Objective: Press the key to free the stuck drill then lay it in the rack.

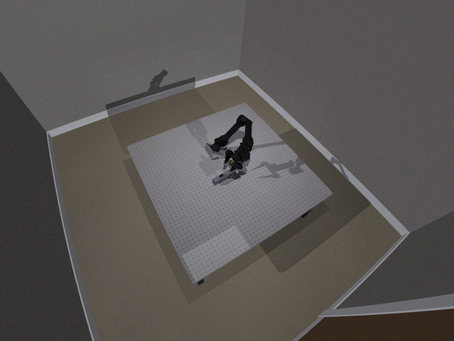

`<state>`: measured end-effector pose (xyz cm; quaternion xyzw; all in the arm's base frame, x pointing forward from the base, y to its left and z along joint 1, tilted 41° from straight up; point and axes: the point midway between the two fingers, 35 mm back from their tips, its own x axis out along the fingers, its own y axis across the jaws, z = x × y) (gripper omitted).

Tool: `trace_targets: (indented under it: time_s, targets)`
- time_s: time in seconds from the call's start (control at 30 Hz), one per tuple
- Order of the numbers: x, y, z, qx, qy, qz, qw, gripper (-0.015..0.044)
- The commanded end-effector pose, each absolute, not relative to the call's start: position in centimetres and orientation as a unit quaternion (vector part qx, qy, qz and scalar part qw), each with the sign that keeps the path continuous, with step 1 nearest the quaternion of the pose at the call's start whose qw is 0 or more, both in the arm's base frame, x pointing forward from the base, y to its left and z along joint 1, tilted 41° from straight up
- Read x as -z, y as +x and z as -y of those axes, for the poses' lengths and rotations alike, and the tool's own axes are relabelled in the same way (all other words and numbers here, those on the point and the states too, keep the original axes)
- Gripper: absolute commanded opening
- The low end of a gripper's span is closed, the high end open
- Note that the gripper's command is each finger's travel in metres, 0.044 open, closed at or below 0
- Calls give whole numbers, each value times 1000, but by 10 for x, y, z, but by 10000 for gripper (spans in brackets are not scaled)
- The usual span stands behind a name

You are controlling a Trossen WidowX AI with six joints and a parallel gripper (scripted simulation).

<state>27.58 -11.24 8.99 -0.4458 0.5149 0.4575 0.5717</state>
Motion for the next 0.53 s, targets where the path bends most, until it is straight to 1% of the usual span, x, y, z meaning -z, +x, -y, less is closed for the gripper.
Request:
trace_targets:
  time_s: [0.0,0.1,0.3,0.43,0.5]
  targets:
    - [-76,289,168,-389,-456,-584,547,440]
    - [-71,297,209,-339,-467,-631,519,440]
    - [-62,298,312,-187,-458,-743,451,440]
    - [-59,289,372,-91,-448,-802,384,440]
    - [-57,281,405,-35,-438,-833,335,440]
